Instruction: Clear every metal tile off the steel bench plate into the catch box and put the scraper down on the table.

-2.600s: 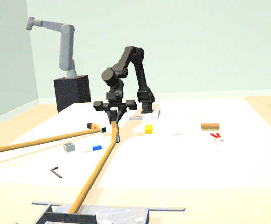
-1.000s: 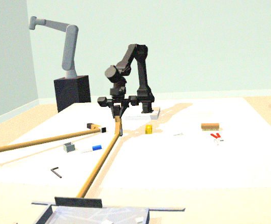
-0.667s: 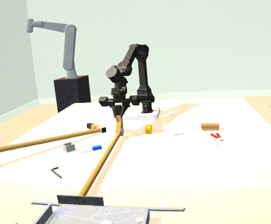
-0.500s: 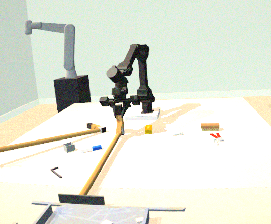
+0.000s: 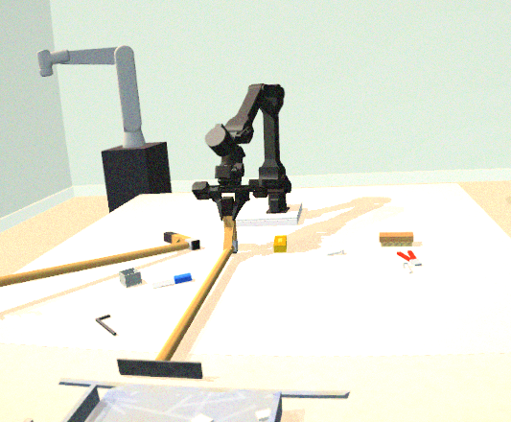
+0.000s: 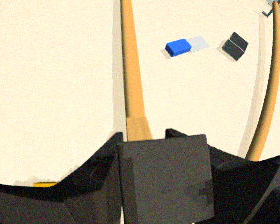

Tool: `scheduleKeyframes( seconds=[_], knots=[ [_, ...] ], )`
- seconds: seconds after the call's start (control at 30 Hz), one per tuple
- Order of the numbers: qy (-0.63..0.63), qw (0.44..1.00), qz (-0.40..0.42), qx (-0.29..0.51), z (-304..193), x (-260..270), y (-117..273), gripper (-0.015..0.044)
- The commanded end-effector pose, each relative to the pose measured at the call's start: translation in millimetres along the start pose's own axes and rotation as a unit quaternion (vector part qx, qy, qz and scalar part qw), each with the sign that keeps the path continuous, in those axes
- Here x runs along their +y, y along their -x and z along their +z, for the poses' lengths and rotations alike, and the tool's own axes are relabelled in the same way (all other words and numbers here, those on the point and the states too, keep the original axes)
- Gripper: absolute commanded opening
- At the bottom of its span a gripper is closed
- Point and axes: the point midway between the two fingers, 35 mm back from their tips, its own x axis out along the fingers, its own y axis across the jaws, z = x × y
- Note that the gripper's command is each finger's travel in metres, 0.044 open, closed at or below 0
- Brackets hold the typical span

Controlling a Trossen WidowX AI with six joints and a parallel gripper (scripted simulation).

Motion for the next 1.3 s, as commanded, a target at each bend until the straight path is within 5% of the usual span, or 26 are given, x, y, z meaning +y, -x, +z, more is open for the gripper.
scheduleKeyframes(
  seconds=[0.0, 0.13, 0.7, 1.27],
  knots=[
    [0.003, 1.0, 0.001, -0.003, -5, 2, 3, 0.0],
    [0.003, 1.0, 0.001, -0.003, -11, 4, 6, 0.0],
    [0.0, 1.0, 0.0, 0.0, -6, 2, 12, 0.044],
    [0.0, 1.0, 0.0, 0.001, -7, 2, 54, 0.044]
  ],
)
